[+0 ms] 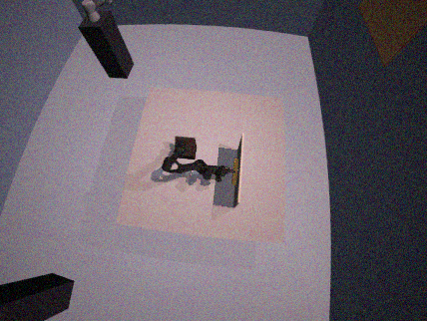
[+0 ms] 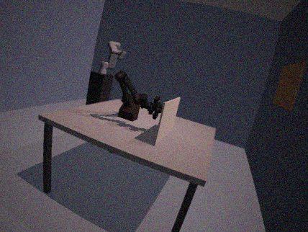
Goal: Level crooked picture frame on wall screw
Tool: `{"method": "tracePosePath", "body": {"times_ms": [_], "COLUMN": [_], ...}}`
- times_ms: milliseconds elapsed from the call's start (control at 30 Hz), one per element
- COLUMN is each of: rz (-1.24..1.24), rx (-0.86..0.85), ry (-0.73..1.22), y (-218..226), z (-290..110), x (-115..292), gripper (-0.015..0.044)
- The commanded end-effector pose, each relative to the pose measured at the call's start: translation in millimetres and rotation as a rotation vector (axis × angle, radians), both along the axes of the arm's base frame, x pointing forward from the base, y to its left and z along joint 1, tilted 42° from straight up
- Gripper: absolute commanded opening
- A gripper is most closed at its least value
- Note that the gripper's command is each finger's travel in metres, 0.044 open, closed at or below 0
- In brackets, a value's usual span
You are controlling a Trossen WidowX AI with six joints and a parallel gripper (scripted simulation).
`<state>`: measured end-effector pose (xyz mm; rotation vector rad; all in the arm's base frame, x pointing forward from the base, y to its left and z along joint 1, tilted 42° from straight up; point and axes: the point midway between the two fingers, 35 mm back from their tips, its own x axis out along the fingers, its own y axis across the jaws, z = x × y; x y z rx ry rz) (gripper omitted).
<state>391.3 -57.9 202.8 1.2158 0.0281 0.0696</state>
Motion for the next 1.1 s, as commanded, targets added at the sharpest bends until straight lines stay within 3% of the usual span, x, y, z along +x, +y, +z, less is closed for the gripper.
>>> {"method": "tracePosePath", "body": {"times_ms": [0,1067], "rz": [-0.003,-0.003], "rx": [0.003,0.003], "ry": [-0.001,-0.001], "y": [0.1,3.8], "z": [1.0,10.6], "x": [0.1,-0.4], "gripper": [0.0,0.0]}}
